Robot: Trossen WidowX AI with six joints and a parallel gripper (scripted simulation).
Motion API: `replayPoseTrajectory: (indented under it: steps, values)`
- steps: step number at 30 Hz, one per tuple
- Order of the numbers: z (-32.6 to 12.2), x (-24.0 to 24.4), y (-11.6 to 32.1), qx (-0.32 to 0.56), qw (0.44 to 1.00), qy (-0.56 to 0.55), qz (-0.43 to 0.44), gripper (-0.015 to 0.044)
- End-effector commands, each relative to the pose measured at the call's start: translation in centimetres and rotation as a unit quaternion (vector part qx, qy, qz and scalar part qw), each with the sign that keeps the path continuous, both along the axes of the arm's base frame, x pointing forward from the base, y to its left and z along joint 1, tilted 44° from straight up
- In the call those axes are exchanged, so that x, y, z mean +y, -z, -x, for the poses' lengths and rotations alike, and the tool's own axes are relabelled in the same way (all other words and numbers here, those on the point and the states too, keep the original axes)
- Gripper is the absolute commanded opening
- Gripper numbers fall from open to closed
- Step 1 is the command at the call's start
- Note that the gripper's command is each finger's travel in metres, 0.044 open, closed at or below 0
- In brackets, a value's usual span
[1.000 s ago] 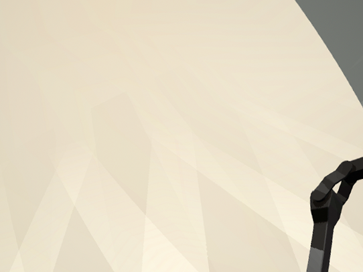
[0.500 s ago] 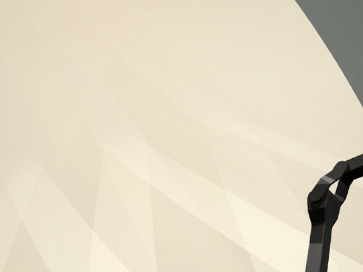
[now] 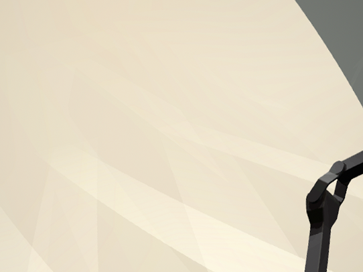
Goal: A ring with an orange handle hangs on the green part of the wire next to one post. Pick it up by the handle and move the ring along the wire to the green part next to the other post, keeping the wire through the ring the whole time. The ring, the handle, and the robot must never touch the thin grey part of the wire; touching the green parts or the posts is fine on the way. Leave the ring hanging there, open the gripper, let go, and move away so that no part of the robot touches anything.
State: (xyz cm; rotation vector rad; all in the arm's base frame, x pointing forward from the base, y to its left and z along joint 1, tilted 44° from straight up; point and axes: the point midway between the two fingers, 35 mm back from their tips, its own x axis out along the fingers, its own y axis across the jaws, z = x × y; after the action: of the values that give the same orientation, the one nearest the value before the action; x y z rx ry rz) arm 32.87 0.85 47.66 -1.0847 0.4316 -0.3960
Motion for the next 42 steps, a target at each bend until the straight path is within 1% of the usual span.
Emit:
replayPoseTrajectory:
  steps: [1,7,11,18,29,36,42]
  values:
    - [0.2,-0.6,-1.3,0.0,0.999,0.004,0.036,-0.015]
    - [-0.5,-1.5,-2.9,-0.007,0.996,-0.027,0.09,-0.015]
    - [-0.5,-1.7,-3.9,-0.005,0.993,-0.03,0.117,-0.015]
    - [-0.4,-1.8,-5.0,-0.002,0.99,-0.028,0.136,-0.015]
    - [-0.3,-1.8,-5.6,-0.002,0.992,-0.029,0.125,-0.015]
    - [-0.3,-1.8,-5.6,-0.006,0.996,-0.032,0.087,-0.015]
    - [-1.1,-2.0,-5.3,-0.02,0.996,-0.064,0.061,-0.015]
